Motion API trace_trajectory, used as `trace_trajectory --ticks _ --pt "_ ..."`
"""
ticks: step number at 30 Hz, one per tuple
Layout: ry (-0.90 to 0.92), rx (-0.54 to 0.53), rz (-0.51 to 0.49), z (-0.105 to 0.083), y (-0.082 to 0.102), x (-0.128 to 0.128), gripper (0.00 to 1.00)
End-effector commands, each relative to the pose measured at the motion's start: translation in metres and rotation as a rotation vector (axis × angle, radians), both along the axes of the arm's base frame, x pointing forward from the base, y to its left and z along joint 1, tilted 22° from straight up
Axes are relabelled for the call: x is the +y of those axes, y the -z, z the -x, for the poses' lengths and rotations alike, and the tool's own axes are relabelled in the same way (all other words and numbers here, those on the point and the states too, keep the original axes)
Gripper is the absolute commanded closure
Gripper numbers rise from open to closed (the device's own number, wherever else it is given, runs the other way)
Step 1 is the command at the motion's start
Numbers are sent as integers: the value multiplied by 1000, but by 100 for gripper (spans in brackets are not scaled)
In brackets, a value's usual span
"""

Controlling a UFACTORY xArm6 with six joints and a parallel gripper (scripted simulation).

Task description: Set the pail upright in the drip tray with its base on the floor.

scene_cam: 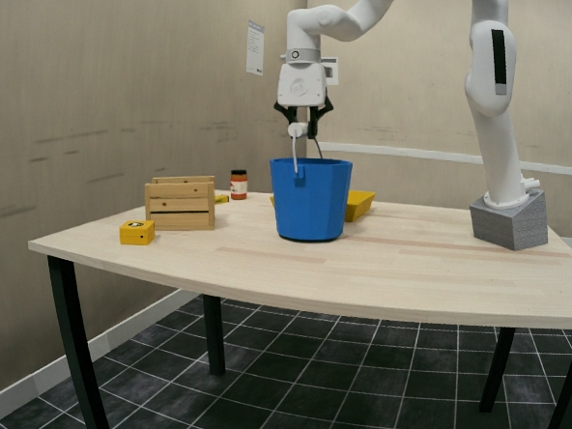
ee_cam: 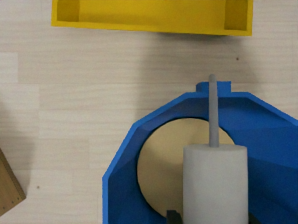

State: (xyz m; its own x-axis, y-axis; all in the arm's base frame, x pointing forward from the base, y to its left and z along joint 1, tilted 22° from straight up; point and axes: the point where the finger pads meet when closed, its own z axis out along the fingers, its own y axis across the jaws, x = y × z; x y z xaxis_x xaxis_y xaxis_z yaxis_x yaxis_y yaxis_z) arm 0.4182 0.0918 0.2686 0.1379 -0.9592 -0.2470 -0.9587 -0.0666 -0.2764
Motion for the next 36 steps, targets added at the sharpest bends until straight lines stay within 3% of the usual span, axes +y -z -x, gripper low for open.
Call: trace_trajectory --ticks 1,36 --pt "1 -5 0 0 -6 -1 100" --pt "1 -5 0 13 -53 -15 100"
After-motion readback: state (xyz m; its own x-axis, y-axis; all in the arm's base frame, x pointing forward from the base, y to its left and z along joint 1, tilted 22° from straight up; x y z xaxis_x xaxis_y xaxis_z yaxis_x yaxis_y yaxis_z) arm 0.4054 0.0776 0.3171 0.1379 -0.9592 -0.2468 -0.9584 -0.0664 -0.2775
